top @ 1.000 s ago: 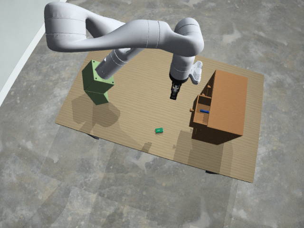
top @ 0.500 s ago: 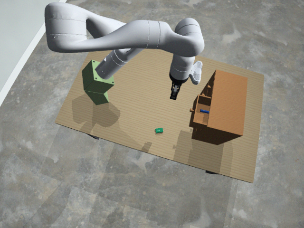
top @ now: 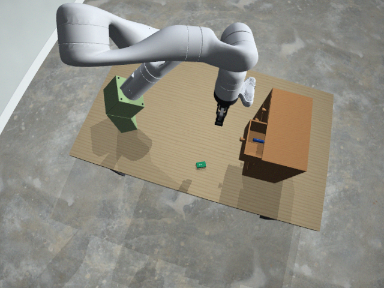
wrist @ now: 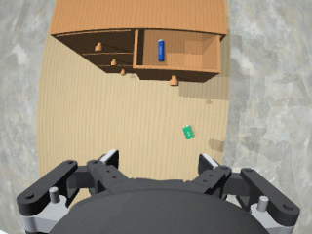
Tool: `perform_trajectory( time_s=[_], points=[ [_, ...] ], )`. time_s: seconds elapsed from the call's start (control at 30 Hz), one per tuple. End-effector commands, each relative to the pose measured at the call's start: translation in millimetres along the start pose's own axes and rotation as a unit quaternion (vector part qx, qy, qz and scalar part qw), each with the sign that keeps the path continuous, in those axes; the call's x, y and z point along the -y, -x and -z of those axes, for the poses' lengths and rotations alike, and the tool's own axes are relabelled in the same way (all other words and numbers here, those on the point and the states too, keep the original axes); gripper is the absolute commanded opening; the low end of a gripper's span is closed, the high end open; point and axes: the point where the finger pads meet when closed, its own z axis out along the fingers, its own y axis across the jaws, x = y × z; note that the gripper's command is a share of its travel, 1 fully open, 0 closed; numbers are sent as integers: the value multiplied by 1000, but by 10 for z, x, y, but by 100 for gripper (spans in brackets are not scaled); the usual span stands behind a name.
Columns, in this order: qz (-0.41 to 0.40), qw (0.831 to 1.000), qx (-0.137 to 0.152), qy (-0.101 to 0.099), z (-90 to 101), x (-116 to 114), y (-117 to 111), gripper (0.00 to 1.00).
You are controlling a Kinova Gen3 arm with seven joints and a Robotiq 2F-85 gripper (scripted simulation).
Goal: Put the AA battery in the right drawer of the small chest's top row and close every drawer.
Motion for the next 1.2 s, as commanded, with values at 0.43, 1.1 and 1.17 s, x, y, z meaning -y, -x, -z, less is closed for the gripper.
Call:
perform_trajectory(
  time_s=[0.43,1.1,1.17],
  points=[
    [-85,996,25,-5,-49,39,147,100],
    [-477,875,86,3,-154,121,584,100],
    [-532,842,90,7,-160,126,631,100]
  ],
)
